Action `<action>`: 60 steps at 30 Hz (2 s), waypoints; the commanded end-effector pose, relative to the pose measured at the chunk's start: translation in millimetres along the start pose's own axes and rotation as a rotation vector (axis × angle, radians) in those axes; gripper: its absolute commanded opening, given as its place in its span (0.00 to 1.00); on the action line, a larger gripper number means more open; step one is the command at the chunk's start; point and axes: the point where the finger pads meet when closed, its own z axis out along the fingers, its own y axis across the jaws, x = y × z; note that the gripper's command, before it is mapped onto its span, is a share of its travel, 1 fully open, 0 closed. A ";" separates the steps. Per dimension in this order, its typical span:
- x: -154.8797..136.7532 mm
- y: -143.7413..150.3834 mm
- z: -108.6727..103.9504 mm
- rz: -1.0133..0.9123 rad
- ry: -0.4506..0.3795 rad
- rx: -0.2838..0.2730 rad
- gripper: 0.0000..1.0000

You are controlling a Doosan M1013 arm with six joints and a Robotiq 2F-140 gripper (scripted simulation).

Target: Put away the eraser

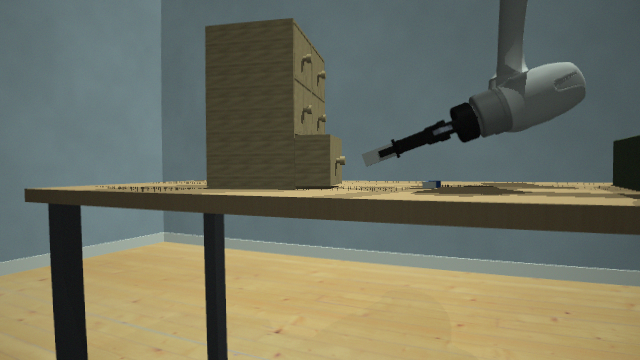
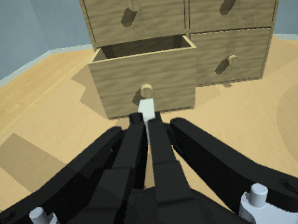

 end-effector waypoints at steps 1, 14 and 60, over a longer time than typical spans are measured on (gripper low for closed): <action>0.3 0.0 0.5 0.000 0.000 0.000 0.00; 2.1 0.0 5.4 0.000 0.000 0.000 0.00; 23.7 0.0 64.6 0.000 0.000 0.000 0.00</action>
